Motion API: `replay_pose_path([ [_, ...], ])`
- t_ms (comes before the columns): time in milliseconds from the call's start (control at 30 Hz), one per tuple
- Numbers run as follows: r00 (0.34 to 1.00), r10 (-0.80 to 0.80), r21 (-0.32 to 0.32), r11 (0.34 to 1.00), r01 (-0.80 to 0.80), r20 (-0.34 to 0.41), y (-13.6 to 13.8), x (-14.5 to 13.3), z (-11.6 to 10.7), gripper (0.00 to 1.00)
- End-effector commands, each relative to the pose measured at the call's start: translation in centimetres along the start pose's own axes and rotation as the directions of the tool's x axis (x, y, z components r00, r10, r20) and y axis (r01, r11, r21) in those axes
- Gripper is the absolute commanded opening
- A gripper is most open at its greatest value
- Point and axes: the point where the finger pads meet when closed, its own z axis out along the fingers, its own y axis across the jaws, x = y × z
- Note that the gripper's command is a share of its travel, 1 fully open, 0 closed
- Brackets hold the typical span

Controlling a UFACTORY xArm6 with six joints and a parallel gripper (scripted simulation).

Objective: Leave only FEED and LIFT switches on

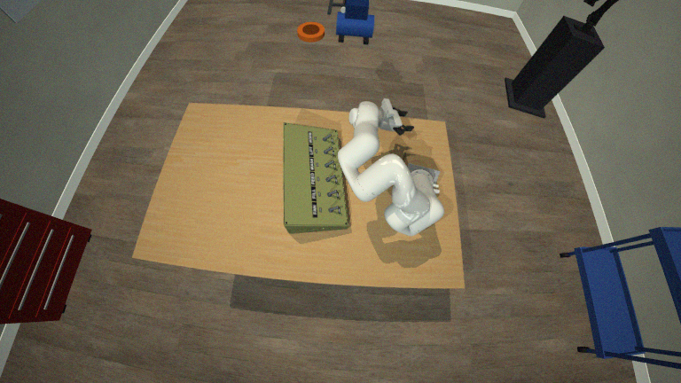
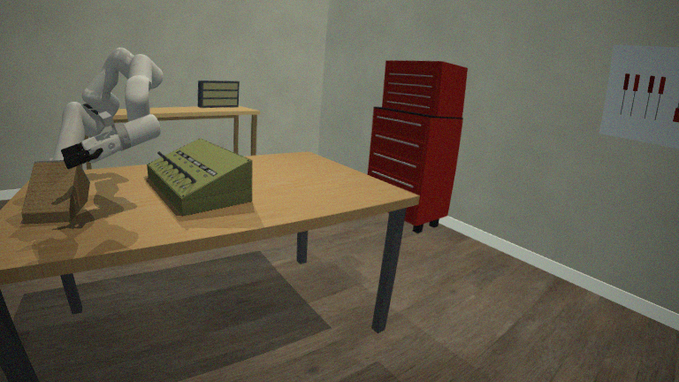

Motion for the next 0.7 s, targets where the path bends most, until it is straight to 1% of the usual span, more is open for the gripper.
replay_pose_path([
  [0,0.999,0.031,-0.006,0.999,-0.031,0.041,0.9,0.1,-1.1,1.0],
  [67,0.993,0.067,-0.018,0.998,-0.065,0.095,2.1,0.1,-2.3,1.0],
  [167,0.965,0.14,-0.049,0.99,-0.133,0.22,5.1,-0.4,-5.2,1.0],
  [200,0.965,0.14,-0.049,0.99,-0.133,0.22,5.1,-0.4,-5.2,1.0],
  [233,0.947,0.167,-0.063,0.986,-0.156,0.274,6.3,-0.6,-6.4,1.0],
  [267,0.947,0.167,-0.063,0.986,-0.156,0.274,6.3,-0.6,-6.4,1.0],
  [300,0.923,0.194,-0.078,0.981,-0.178,0.332,7.6,-1.0,-7.7,1.0],
  [367,0.923,0.194,-0.078,0.981,-0.178,0.332,7.6,-1.0,-7.7,1.0],
  [400,0.892,0.219,-0.094,0.976,-0.198,0.395,9.0,-1.5,-9.2,1.0],
  [433,0.892,0.219,-0.094,0.976,-0.198,0.395,9.0,-1.5,-9.2,1.0],
  [467,0.855,0.241,-0.111,0.97,-0.214,0.459,10.5,-2.0,-10.8,1.0],
  [533,0.855,0.241,-0.111,0.97,-0.214,0.459,10.5,-2.0,-10.8,1.0],
  [567,0.81,0.259,-0.127,0.966,-0.227,0.526,12.0,-2.6,-12.4,1.0],
  [600,0.81,0.259,-0.127,0.966,-0.227,0.526,12.0,-2.6,-12.4,1.0],
  [633,0.759,0.273,-0.143,0.962,-0.235,0.592,13.6,-3.2,-14.1,1.0],
  [667,0.759,0.273,-0.143,0.962,-0.235,0.592,13.6,-3.2,-14.1,1.0],
])
